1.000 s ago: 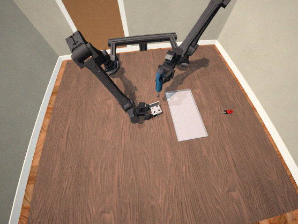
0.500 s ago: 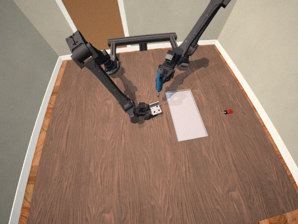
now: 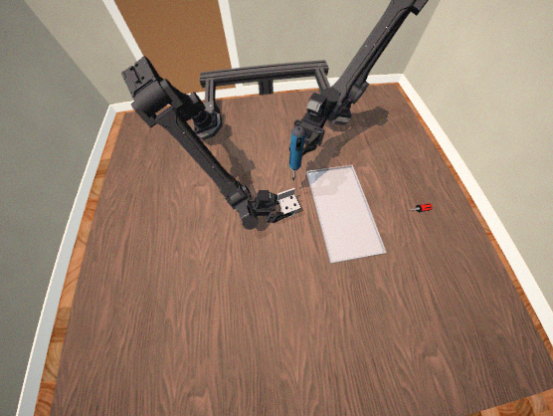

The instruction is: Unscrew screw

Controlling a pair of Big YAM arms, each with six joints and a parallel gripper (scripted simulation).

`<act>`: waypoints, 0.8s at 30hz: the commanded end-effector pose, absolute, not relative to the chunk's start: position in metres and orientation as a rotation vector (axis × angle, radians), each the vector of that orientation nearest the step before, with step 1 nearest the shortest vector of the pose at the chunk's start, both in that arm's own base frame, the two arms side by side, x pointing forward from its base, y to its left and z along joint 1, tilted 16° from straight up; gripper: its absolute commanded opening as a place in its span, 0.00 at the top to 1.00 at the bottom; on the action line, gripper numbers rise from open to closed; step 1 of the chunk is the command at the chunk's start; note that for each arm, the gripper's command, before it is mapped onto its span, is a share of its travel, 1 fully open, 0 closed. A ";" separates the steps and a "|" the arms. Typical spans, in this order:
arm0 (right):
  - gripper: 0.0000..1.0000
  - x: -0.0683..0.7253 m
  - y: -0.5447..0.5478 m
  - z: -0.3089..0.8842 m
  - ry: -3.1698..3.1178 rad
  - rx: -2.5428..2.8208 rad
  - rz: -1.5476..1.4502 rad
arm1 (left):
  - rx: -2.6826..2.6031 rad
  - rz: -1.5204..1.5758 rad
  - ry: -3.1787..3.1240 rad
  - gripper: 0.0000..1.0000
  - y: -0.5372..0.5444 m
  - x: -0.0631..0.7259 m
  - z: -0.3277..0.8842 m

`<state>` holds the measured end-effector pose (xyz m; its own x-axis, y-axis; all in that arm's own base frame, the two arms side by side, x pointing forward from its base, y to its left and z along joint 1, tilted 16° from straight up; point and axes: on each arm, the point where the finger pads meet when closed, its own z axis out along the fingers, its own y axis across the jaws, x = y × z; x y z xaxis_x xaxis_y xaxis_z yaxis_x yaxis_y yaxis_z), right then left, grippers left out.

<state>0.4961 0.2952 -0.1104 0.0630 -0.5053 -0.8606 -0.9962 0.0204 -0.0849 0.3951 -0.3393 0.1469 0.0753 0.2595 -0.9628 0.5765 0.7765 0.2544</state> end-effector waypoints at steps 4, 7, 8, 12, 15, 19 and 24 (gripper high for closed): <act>0.41 0.507 0.300 -0.102 1.516 -1.585 0.803 | 0.664 -0.313 1.439 0.58 -0.350 0.393 0.179; 0.41 0.507 0.300 -0.102 1.516 -1.585 0.803 | 0.661 -0.314 1.434 0.58 -0.351 0.394 0.181; 0.41 0.507 0.300 -0.102 1.516 -1.585 0.803 | 0.661 -0.314 1.434 0.58 -0.351 0.394 0.182; 0.41 0.507 0.300 -0.102 1.516 -1.585 0.803 | 0.661 -0.314 1.434 0.58 -0.351 0.394 0.182; 0.41 0.507 0.300 -0.102 1.516 -1.585 0.803 | 0.661 -0.314 1.434 0.58 -0.351 0.394 0.182; 0.41 0.507 0.300 -0.102 1.516 -1.585 0.803 | 0.664 -0.312 1.441 0.58 -0.358 0.399 0.190; 0.41 0.507 0.300 -0.102 1.516 -1.585 0.803 | 0.663 -0.312 1.440 0.58 -0.359 0.399 0.197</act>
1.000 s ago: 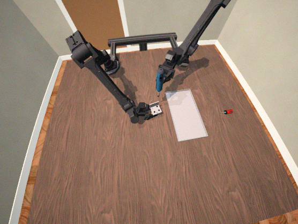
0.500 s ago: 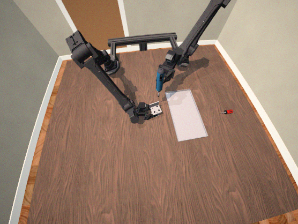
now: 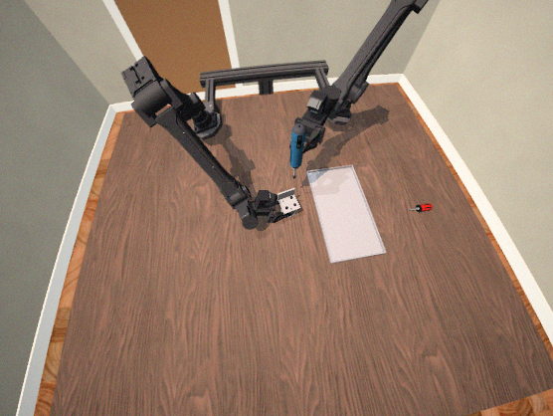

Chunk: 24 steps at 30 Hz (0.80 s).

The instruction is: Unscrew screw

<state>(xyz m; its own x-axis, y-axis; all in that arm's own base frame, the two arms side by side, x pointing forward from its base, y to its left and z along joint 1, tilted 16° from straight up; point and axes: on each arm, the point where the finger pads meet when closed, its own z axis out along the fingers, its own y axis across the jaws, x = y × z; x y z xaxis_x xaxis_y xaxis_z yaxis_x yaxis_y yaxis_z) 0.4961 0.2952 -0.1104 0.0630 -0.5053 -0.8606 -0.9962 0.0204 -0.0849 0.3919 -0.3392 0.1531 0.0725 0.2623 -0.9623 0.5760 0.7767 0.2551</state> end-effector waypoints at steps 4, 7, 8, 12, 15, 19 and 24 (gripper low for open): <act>0.41 0.507 0.300 -0.102 1.516 -1.585 0.803 | 0.650 -0.319 1.417 0.58 -0.360 0.398 0.207; 0.41 0.507 0.300 -0.102 1.516 -1.585 0.803 | 0.645 -0.318 1.413 0.58 -0.359 0.399 0.209; 0.41 0.507 0.300 -0.102 1.516 -1.585 0.803 | 0.645 -0.318 1.413 0.58 -0.359 0.399 0.209; 0.41 0.507 0.300 -0.102 1.516 -1.585 0.803 | 0.653 -0.318 1.423 0.58 -0.361 0.398 0.209; 0.41 0.507 0.300 -0.102 1.516 -1.585 0.803 | 0.659 -0.315 1.432 0.58 -0.362 0.398 0.209; 0.41 0.507 0.300 -0.102 1.516 -1.585 0.803 | 0.658 -0.315 1.432 0.58 -0.363 0.397 0.213; 0.41 0.507 0.300 -0.102 1.516 -1.585 0.803 | 0.645 -0.319 1.414 0.58 -0.362 0.398 0.219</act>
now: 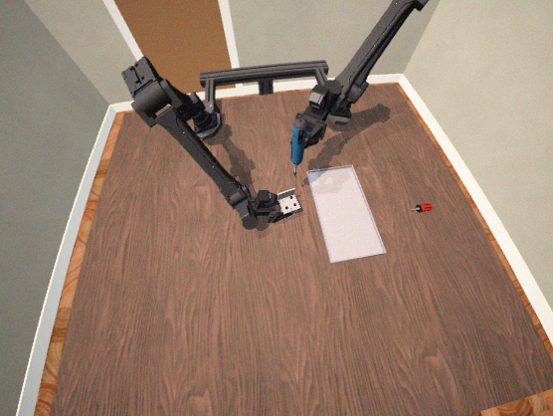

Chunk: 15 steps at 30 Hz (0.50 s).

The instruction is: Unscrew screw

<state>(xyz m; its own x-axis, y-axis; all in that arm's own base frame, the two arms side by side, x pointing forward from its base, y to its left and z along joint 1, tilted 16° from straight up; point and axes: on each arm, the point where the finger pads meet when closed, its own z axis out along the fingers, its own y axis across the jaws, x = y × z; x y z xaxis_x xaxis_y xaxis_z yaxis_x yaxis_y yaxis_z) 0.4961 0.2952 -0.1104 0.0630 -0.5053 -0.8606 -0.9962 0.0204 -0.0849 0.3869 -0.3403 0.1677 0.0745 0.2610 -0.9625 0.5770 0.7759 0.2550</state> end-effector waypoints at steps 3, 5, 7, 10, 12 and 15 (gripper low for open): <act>0.41 0.507 0.300 -0.102 1.516 -1.585 0.803 | 0.654 -0.315 1.430 0.58 -0.363 0.399 0.213; 0.41 0.507 0.300 -0.102 1.516 -1.585 0.803 | 0.657 -0.313 1.435 0.58 -0.363 0.400 0.210; 0.41 0.507 0.300 -0.102 1.516 -1.585 0.803 | 0.660 -0.312 1.439 0.58 -0.364 0.400 0.208; 0.41 0.507 0.300 -0.102 1.516 -1.585 0.803 | 0.662 -0.310 1.444 0.58 -0.364 0.401 0.205; 0.41 0.507 0.300 -0.102 1.516 -1.585 0.803 | 0.661 -0.311 1.442 0.58 -0.364 0.402 0.206; 0.41 0.507 0.300 -0.102 1.516 -1.585 0.803 | 0.657 -0.312 1.436 0.58 -0.364 0.402 0.210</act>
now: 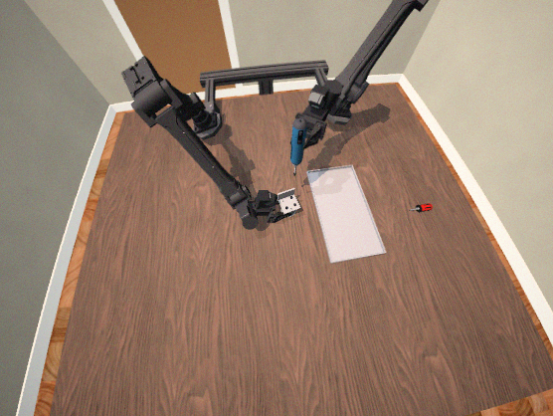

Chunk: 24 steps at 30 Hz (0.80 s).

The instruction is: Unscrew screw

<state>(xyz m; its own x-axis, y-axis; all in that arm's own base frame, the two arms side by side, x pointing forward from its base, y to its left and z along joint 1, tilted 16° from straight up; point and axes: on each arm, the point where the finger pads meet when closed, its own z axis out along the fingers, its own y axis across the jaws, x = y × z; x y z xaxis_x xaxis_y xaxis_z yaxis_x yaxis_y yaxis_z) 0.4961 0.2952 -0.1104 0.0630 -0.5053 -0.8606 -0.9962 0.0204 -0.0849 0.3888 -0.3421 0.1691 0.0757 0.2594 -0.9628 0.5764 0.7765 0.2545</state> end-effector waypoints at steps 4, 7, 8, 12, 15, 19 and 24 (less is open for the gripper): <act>0.41 0.507 0.300 -0.102 1.516 -1.585 0.803 | 0.661 -0.311 1.442 0.58 -0.364 0.402 0.208; 0.41 0.507 0.300 -0.102 1.516 -1.585 0.803 | 0.656 -0.313 1.435 0.58 -0.365 0.403 0.210; 0.41 0.507 0.300 -0.102 1.516 -1.585 0.803 | 0.657 -0.312 1.437 0.58 -0.365 0.403 0.209; 0.41 0.507 0.300 -0.102 1.516 -1.585 0.803 | 0.657 -0.312 1.437 0.58 -0.365 0.404 0.208; 0.41 0.507 0.300 -0.102 1.516 -1.585 0.803 | 0.655 -0.312 1.434 0.58 -0.365 0.404 0.210; 0.41 0.507 0.300 -0.102 1.516 -1.585 0.803 | 0.655 -0.312 1.434 0.58 -0.365 0.404 0.210; 0.41 0.507 0.300 -0.102 1.516 -1.585 0.803 | 0.615 -0.282 1.501 0.58 -0.343 0.421 0.205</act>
<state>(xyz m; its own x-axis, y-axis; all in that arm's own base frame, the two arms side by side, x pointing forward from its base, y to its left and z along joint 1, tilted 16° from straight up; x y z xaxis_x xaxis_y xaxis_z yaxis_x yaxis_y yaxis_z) 0.4961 0.2952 -0.1104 0.0630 -0.5053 -0.8606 -0.9962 0.0204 -0.0849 0.3951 -0.3376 0.1614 0.0403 0.2762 -0.9603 0.5716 0.7819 0.2488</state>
